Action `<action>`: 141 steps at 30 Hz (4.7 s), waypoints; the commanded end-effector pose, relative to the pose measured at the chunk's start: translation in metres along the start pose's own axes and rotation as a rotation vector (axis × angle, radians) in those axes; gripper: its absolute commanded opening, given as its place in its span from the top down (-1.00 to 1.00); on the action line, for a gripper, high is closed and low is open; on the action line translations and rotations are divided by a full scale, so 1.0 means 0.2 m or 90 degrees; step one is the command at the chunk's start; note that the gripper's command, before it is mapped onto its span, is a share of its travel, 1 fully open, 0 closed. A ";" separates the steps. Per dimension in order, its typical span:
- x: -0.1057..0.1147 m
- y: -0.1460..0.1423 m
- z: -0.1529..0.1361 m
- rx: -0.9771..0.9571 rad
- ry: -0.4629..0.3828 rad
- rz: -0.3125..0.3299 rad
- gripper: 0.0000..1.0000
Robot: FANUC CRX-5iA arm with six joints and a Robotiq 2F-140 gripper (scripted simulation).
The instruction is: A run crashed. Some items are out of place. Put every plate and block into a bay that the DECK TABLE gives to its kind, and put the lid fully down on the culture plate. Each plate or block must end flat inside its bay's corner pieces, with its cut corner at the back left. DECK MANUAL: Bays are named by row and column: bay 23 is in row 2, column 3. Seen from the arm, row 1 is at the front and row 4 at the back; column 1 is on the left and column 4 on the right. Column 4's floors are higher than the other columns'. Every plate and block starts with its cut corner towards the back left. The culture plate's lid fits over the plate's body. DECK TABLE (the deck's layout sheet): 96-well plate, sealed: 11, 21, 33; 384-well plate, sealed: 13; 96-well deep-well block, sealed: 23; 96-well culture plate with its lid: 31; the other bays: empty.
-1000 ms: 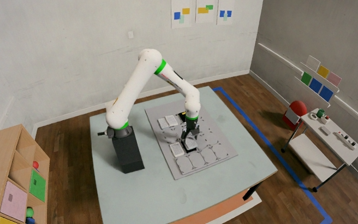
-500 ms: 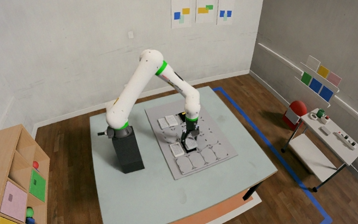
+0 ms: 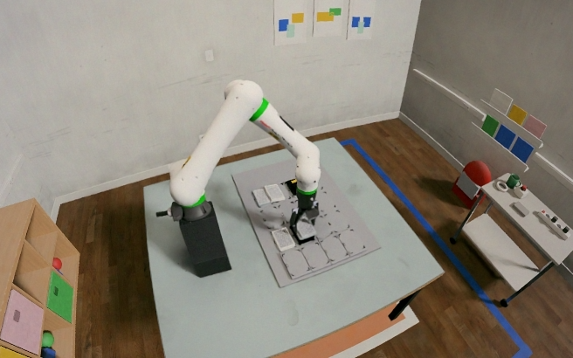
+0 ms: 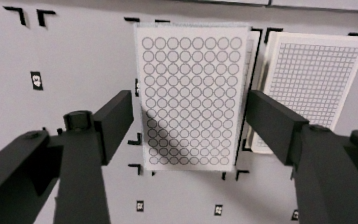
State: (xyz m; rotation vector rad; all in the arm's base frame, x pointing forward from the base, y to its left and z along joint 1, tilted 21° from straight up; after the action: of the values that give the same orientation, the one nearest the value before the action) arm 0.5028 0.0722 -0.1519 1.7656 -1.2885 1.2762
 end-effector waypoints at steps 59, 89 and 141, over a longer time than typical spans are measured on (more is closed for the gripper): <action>0.01 0.00 0.00 0.000 0.000 0.001 -0.20; 0.01 0.00 0.00 0.000 0.000 0.001 -0.16; 0.03 0.00 0.00 0.000 0.000 0.001 0.80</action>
State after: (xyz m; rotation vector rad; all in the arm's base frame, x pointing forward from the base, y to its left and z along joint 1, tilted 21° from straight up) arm 0.5031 0.0703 -0.1470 1.7657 -1.2885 1.2761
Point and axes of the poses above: the point where the finger pads meet when closed, its own x axis back along the fingers, its own y axis across the jaws, z = x × y, the point moved 9 cm from there along x, back along the fingers, and after that the axes turned 6 degrees about x, right-handed, at the moved point
